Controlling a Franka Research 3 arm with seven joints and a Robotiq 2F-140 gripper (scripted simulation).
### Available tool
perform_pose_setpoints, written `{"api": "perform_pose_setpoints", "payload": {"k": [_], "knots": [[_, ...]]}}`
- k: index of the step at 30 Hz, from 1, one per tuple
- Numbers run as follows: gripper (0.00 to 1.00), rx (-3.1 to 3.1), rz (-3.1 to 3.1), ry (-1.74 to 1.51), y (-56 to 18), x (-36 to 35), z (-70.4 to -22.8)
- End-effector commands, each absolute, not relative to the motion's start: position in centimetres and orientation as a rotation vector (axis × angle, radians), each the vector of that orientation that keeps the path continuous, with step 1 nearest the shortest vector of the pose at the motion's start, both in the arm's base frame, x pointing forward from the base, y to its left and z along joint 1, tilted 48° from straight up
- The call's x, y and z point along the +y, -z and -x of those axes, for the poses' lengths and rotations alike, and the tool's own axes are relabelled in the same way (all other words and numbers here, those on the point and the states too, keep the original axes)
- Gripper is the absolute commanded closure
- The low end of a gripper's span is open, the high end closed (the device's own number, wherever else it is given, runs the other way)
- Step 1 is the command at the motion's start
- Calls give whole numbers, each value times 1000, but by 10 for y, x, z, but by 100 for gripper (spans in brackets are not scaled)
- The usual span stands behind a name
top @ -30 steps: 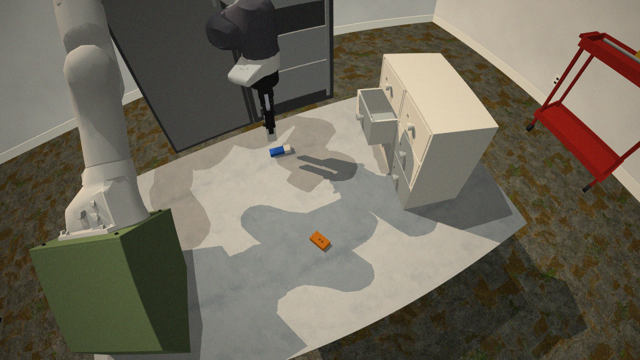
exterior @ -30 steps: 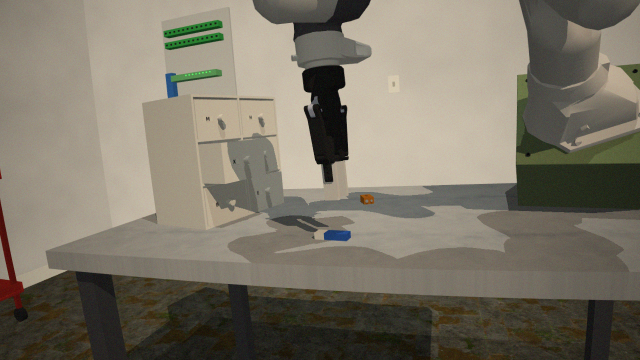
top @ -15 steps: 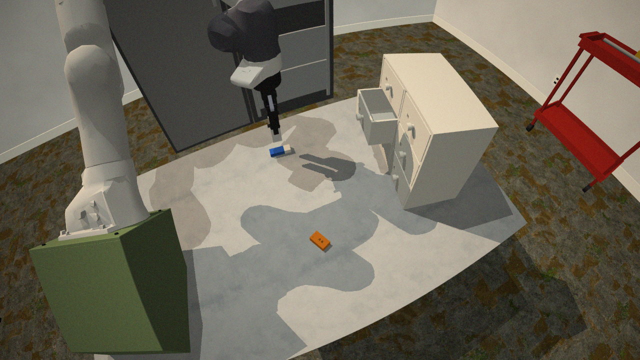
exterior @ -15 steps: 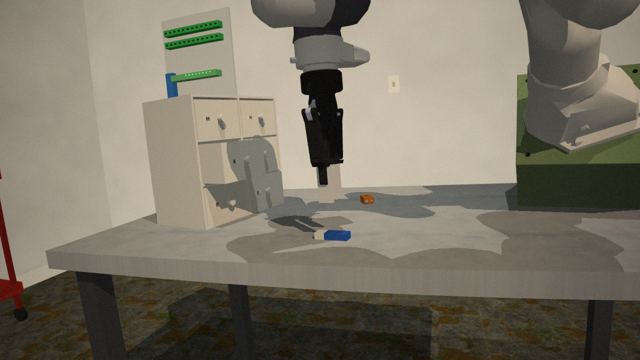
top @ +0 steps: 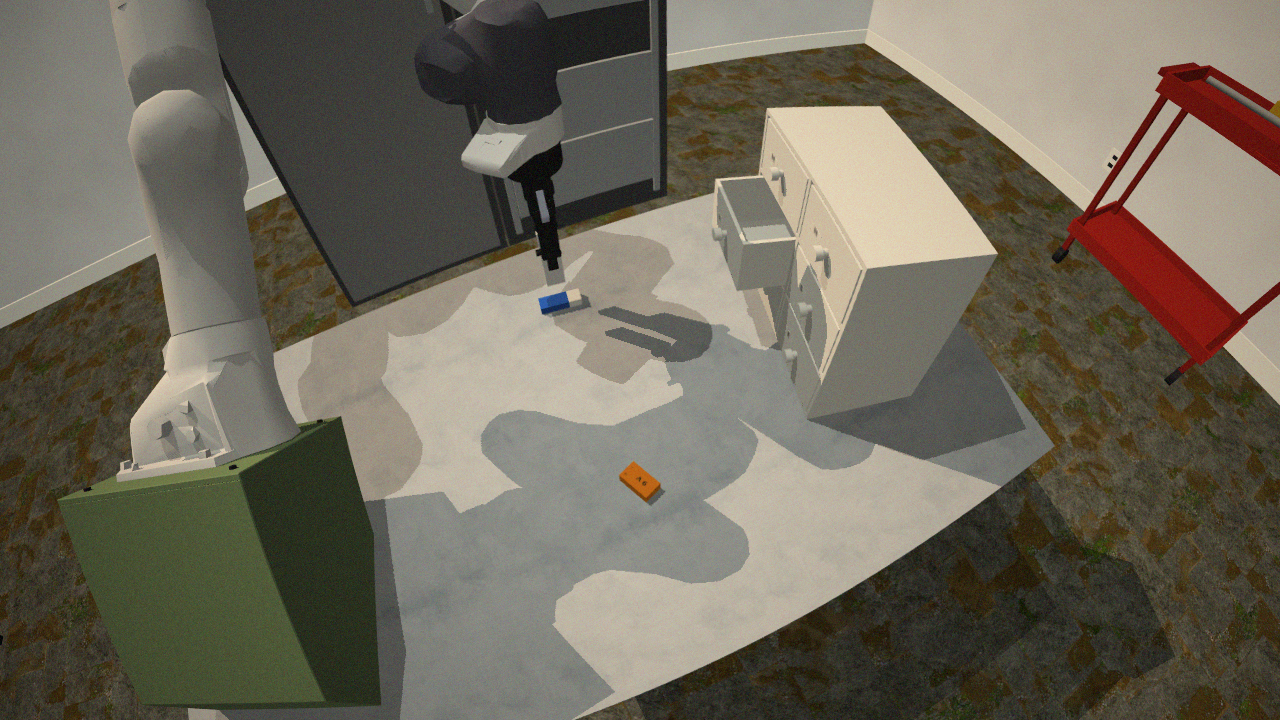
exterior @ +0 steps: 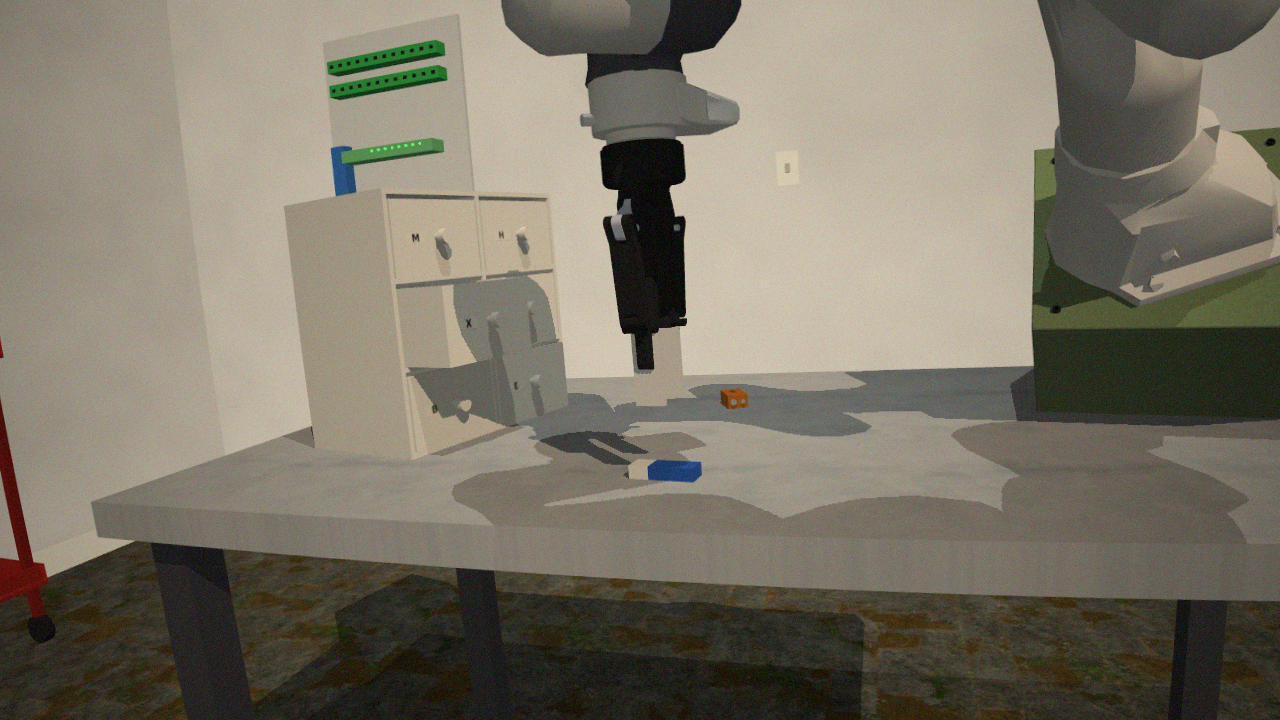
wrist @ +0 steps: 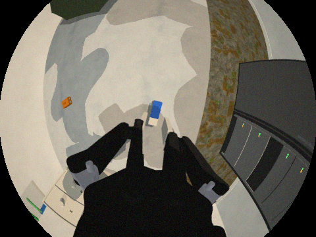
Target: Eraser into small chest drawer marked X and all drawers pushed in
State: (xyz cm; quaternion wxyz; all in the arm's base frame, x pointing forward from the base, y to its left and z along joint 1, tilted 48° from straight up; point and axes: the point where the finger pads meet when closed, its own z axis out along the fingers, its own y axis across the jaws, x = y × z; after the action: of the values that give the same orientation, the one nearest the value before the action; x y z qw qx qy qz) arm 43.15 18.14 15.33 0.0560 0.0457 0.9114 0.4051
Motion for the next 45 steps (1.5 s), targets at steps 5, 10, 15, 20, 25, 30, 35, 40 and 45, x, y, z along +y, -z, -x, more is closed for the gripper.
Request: {"api": "perform_pose_setpoints", "payload": {"k": [5, 10, 15, 20, 25, 30, 35, 40, 45], "knots": [[77, 2762, -132, -1227, -153, 182, -433], [77, 2762, -132, -1227, -153, 182, -433], [77, 2761, -132, -1227, -152, 182, -433], [77, 2761, -132, -1227, -148, 187, -434], [77, 2761, -132, -1227, -144, 192, -435], [77, 2761, -132, -1227, -135, 201, -436], [77, 2761, -132, -1227, -127, 210, -438], [77, 2761, -132, -1227, -121, 217, -439], [77, 2761, -132, -1227, -119, 219, -440]]}}
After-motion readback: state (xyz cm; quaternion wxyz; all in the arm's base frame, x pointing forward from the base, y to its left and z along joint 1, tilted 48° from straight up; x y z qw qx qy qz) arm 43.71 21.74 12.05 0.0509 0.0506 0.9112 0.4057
